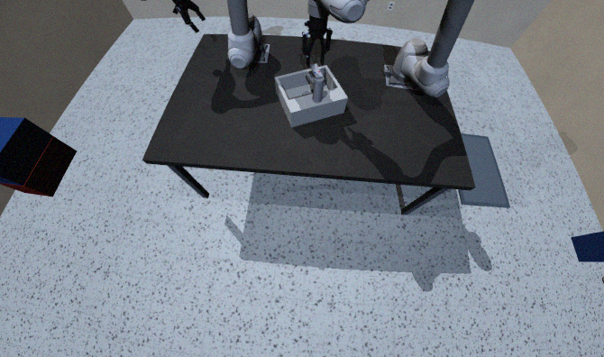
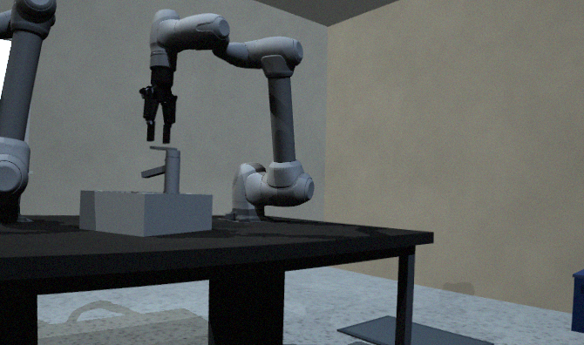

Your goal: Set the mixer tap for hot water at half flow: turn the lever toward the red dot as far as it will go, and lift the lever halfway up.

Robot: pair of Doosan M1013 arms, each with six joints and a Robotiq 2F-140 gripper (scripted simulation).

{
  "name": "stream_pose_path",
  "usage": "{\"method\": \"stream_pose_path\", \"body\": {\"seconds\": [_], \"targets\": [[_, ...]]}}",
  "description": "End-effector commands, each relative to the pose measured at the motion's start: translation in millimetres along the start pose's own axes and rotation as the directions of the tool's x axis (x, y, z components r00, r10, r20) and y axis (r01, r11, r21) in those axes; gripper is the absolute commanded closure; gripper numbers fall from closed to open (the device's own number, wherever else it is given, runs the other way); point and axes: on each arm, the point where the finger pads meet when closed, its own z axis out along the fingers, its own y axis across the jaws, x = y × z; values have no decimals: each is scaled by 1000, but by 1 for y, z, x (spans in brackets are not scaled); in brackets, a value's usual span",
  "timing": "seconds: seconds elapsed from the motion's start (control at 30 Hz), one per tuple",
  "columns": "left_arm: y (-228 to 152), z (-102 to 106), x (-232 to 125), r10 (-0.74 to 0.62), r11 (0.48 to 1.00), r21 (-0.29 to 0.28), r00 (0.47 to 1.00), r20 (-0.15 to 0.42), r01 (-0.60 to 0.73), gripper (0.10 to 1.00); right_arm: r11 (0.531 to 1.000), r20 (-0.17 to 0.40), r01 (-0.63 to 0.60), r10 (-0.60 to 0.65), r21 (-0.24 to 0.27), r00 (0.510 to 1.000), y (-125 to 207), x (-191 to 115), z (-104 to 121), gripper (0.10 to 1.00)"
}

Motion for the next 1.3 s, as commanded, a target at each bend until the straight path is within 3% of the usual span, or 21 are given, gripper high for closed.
{"method": "stream_pose_path", "body": {"seconds": [0.0, 0.53, 1.27], "targets": [[0, -1, 0, 0, 1000, 1, 1000, 1, 0, 612, 1000, -1, 0, 0, 0, 1000, 0, 0, -1, 98], [0, 6, 0, 0, 1000, 1, 1000, 1, 0, 612, 1000, -1, 0, 0, 0, 1000, 0, 0, -1, 98], [0, 34, 0, 0, 1000, 1, 1000, 1, 0, 612, 1000, -1, 0, 0, 0, 1000, 0, 0, -1, 98]]}}
